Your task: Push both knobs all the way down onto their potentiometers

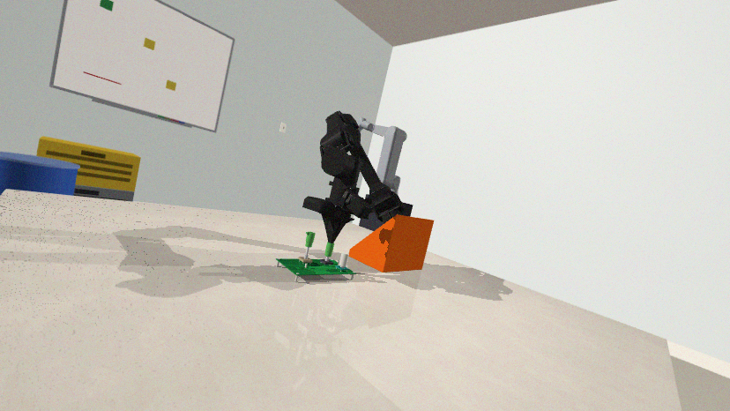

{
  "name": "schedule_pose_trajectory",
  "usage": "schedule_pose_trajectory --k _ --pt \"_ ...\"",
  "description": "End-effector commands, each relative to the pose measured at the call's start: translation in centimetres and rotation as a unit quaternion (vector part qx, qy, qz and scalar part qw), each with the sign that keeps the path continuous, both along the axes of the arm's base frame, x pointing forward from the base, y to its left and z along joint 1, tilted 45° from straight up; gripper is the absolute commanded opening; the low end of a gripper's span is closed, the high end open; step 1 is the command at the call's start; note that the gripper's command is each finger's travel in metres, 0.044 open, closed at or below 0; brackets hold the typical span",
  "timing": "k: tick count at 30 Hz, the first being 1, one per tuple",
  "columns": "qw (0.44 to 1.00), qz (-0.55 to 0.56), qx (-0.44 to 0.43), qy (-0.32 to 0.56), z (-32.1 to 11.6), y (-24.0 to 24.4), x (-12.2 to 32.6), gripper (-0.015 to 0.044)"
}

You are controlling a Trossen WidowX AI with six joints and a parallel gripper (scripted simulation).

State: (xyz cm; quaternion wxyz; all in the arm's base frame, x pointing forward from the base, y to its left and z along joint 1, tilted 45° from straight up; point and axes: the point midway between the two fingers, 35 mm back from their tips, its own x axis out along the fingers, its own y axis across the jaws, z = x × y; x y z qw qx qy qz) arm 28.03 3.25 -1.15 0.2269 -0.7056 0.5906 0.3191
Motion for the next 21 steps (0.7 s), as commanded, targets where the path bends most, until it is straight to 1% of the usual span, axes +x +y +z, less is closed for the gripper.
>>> schedule_pose_trajectory --k 1,21 --pt "1.000 -0.012 -0.004 0.001 -0.82 -0.91 0.21 0.0000" --pt "1.000 -0.012 -0.004 0.001 -1.02 -1.11 0.23 0.0000"
